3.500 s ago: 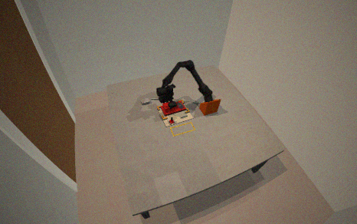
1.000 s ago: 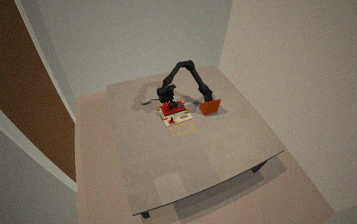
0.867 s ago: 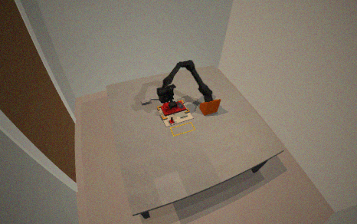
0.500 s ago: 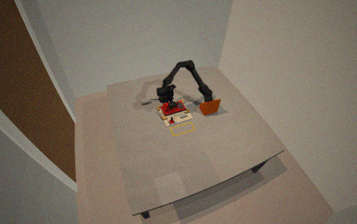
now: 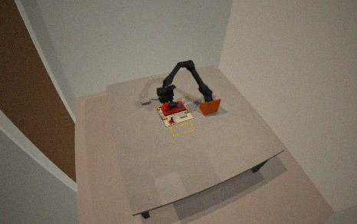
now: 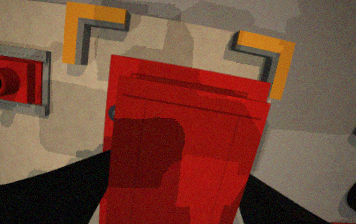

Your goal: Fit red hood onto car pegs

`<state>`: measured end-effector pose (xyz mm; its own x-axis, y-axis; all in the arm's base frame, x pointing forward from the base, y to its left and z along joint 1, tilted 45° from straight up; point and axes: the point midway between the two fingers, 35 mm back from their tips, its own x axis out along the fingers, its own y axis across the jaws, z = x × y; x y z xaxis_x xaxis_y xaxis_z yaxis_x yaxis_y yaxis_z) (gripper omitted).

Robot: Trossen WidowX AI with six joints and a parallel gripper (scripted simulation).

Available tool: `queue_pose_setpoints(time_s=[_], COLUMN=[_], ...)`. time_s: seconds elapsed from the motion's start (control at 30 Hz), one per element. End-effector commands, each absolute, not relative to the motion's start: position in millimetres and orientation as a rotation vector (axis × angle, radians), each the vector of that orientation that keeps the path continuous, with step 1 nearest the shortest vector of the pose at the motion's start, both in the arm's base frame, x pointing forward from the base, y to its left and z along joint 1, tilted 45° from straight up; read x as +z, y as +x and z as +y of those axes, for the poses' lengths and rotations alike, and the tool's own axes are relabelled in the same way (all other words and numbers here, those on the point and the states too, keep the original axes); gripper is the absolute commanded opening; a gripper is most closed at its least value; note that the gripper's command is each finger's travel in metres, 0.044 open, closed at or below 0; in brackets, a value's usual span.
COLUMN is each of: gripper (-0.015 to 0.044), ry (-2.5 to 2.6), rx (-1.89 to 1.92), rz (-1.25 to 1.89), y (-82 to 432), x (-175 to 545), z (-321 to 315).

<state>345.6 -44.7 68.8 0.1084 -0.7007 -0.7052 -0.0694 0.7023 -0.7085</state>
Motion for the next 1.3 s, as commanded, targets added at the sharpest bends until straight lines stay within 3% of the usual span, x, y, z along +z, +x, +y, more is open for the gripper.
queue_pose_setpoints(time_s=[0.0, 1.27], gripper=[0.0000, 0.0000], ry=[-0.694, -0.703], rx=[-0.522, -0.517], rz=[1.413, 1.410], y=[344.4, 346.3], x=[66.1, 57.7], z=[-48.0, -56.2])
